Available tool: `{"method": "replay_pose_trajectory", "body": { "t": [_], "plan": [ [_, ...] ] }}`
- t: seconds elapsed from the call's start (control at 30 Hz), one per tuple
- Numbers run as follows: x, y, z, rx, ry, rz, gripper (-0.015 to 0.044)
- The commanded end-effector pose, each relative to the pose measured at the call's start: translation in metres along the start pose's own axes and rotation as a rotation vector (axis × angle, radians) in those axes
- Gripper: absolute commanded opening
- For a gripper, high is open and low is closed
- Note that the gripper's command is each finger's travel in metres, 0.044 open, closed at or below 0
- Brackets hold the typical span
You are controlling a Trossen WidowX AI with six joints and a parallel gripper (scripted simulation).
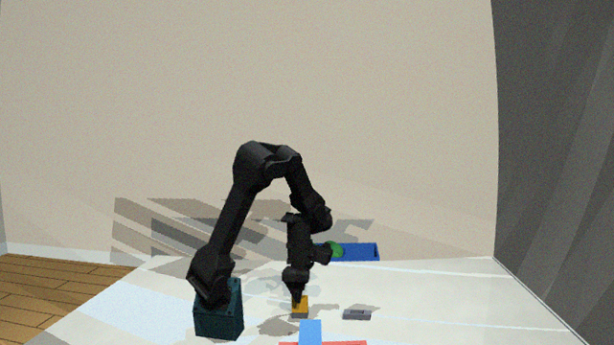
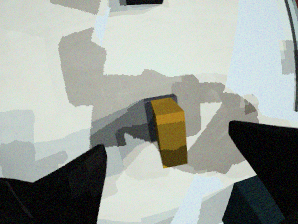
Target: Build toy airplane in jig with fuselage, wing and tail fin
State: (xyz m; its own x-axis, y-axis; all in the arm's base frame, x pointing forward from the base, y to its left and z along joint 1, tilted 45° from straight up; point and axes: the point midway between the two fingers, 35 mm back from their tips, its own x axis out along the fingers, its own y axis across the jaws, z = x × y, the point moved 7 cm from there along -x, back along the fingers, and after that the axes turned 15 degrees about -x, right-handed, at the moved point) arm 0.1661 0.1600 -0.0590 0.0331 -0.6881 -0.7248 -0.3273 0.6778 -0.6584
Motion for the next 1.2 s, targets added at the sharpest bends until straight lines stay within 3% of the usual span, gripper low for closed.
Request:
{"method": "replay_pose_trajectory", "body": {
  "t": [0.0, 0.63, 1.13, 1.17],
  "plan": [
    [0.008, 0.0, 0.0, -0.007, 0.0, -0.004, 0.044],
    [0.035, -0.001, -0.002, -0.007, 0.001, -0.006, 0.044],
    [0.035, -0.001, -0.002, -0.007, 0.001, -0.006, 0.0046],
    [0.035, -0.001, -0.002, -0.007, 0.001, -0.006, 0.004]
  ]
}}
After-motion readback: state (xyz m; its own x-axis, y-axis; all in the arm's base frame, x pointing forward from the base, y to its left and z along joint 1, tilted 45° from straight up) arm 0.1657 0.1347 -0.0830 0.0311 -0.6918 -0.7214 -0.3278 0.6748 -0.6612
